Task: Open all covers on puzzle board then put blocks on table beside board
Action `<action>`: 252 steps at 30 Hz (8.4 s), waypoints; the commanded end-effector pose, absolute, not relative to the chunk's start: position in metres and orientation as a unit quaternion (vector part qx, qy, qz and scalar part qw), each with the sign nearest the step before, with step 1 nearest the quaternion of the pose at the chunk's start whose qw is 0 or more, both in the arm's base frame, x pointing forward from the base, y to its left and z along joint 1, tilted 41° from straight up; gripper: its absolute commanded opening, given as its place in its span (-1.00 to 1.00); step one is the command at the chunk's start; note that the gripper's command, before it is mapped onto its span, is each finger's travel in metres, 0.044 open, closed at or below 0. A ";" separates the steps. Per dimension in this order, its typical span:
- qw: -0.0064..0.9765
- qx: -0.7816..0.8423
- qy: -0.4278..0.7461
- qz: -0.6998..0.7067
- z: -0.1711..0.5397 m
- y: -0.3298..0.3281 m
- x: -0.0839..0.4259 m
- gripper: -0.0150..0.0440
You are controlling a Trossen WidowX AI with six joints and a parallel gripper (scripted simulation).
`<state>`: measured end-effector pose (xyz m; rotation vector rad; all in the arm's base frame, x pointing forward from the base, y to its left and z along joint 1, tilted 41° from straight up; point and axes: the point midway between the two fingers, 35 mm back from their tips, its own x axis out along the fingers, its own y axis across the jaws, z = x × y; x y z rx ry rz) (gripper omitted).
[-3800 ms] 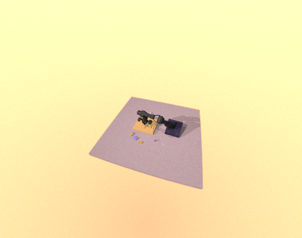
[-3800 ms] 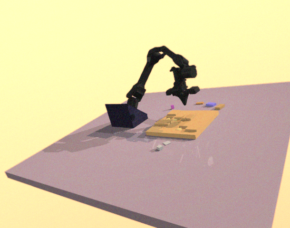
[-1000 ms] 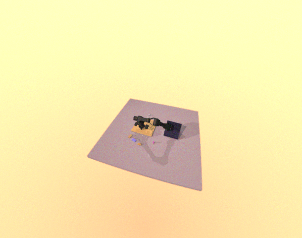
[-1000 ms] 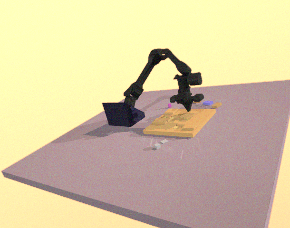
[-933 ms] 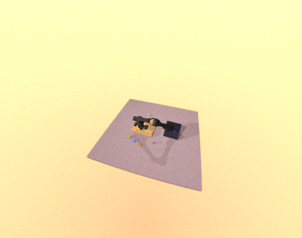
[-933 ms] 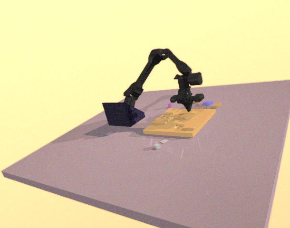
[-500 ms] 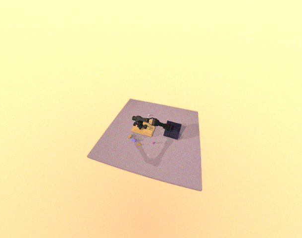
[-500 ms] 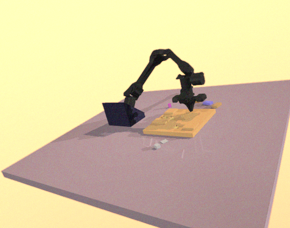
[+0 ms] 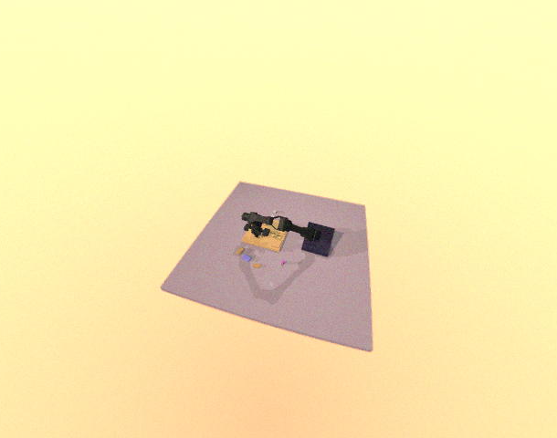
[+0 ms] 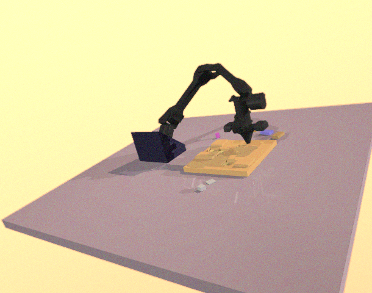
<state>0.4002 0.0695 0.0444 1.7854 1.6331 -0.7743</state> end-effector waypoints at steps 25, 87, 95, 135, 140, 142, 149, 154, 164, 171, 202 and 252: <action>0.297 0.671 0.615 -0.289 0.035 0.055 0.428 -0.49; 0.298 0.671 0.614 -0.290 0.051 0.005 0.445 -0.49; 0.320 0.660 0.625 -0.267 0.053 0.002 0.438 -0.49; 0.720 -0.124 0.438 0.524 0.045 -0.010 0.266 -0.49; 0.678 -0.272 0.317 0.605 0.043 -0.007 0.252 -0.49; 0.662 -0.310 0.281 0.622 0.042 -0.006 0.249 -0.49; 0.598 -0.421 0.167 0.661 0.041 -0.004 0.239 -0.49; 0.597 -0.422 0.165 0.662 0.041 -0.004 0.238 -0.49; 0.597 -0.422 0.165 0.662 0.041 -0.004 0.238 -0.49; 0.597 -0.422 0.166 0.662 0.029 0.005 0.240 -0.49; 0.598 -0.422 0.164 0.662 -0.006 0.040 0.242 -0.49; 0.597 -0.421 0.167 0.662 -0.004 0.037 0.241 -0.49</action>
